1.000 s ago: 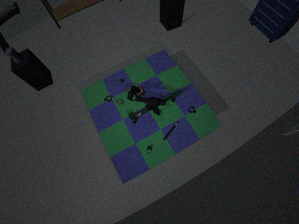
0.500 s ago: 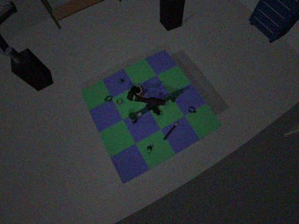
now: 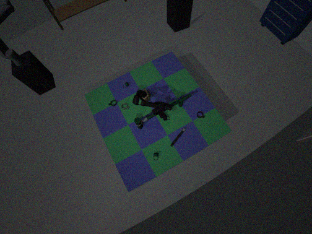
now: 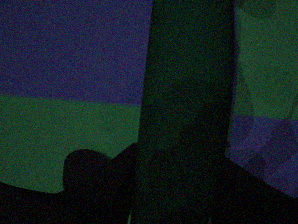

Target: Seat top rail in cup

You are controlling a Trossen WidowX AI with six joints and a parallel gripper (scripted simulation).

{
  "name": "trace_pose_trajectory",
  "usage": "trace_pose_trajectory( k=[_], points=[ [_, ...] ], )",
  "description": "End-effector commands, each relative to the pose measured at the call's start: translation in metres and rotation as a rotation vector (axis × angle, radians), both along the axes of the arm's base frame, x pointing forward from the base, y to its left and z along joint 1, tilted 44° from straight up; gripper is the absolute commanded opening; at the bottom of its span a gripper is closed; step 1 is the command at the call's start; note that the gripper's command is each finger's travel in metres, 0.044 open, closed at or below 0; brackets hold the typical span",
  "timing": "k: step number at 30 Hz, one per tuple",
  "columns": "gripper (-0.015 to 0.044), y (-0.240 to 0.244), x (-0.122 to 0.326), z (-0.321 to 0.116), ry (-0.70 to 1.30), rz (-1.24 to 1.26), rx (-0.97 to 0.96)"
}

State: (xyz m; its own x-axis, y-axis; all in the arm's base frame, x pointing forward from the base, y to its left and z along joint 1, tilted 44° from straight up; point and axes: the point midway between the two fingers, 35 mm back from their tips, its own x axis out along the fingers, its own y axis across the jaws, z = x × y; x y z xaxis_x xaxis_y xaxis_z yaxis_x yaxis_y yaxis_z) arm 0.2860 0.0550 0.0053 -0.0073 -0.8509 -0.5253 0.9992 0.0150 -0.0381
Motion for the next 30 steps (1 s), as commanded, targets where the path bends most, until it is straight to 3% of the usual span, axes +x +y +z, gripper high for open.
trace_pose_trajectory(
  k=[1,30],
  points=[
    [0.0000,-0.0011,0.0026,0.0076,-0.007,0.017,-0.010],
    [0.0000,0.0006,0.0011,0.0022,0.002,0.002,-0.006]
  ],
)
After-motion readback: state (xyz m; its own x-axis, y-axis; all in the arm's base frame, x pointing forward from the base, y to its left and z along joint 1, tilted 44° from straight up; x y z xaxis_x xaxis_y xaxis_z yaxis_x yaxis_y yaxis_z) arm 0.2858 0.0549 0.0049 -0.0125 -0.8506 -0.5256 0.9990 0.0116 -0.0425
